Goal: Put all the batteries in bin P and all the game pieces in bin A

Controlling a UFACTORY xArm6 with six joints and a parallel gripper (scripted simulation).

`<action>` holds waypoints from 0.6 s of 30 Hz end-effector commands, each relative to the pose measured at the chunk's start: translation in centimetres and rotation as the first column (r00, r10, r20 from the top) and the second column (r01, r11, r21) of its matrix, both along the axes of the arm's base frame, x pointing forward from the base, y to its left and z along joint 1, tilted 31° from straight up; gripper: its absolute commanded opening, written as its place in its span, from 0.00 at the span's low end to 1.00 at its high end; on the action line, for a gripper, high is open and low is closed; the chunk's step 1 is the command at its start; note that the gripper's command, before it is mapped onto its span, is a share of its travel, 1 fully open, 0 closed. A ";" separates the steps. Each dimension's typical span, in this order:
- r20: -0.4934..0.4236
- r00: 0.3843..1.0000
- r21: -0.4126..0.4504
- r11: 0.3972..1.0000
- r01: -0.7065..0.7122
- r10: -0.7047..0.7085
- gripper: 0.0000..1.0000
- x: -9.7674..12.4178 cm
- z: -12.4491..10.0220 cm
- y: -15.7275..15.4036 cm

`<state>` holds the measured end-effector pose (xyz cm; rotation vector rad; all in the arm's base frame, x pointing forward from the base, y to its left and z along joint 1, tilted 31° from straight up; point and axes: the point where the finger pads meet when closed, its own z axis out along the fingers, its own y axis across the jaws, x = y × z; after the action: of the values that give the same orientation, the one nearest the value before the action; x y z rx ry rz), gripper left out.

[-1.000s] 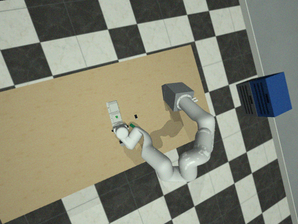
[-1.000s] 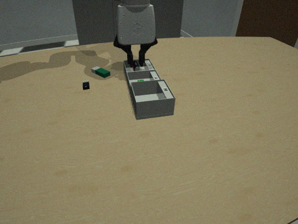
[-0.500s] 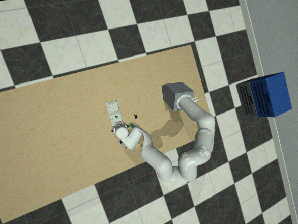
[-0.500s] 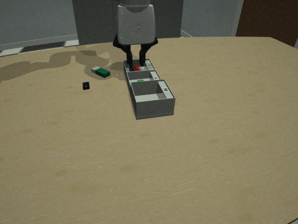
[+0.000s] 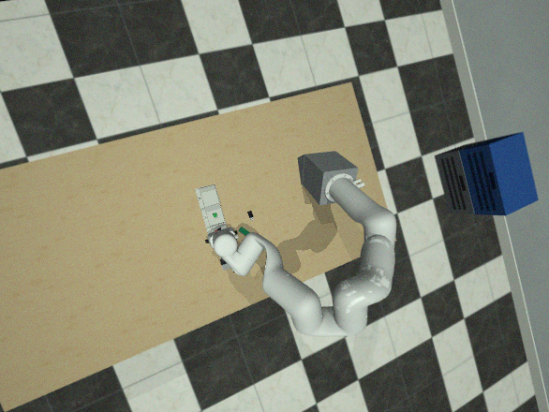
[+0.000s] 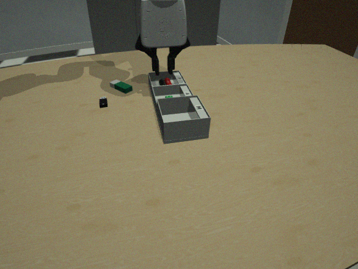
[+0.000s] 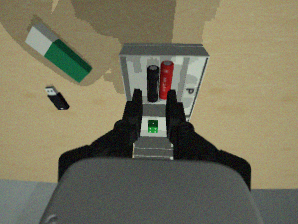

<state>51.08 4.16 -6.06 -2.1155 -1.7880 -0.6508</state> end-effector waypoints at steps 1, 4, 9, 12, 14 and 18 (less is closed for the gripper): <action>0.003 1.000 -0.001 1.000 0.001 -0.001 0.28 0.0 0.6 -0.3; 0.003 1.000 -0.001 1.000 0.001 -0.001 0.28 0.0 0.8 -0.5; 0.003 1.000 -0.001 1.000 0.001 -0.001 0.28 -0.1 1.4 -0.8; 0.003 1.000 -0.001 1.000 0.001 -0.001 0.28 -0.2 2.0 -1.2; 0.003 1.000 -0.001 1.000 0.001 -0.001 0.28 -0.2 2.0 -1.2; 0.003 1.000 -0.001 1.000 0.001 -0.001 0.28 -0.2 2.0 -1.2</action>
<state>50.78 3.07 -4.19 -2.1158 -1.7883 -0.6515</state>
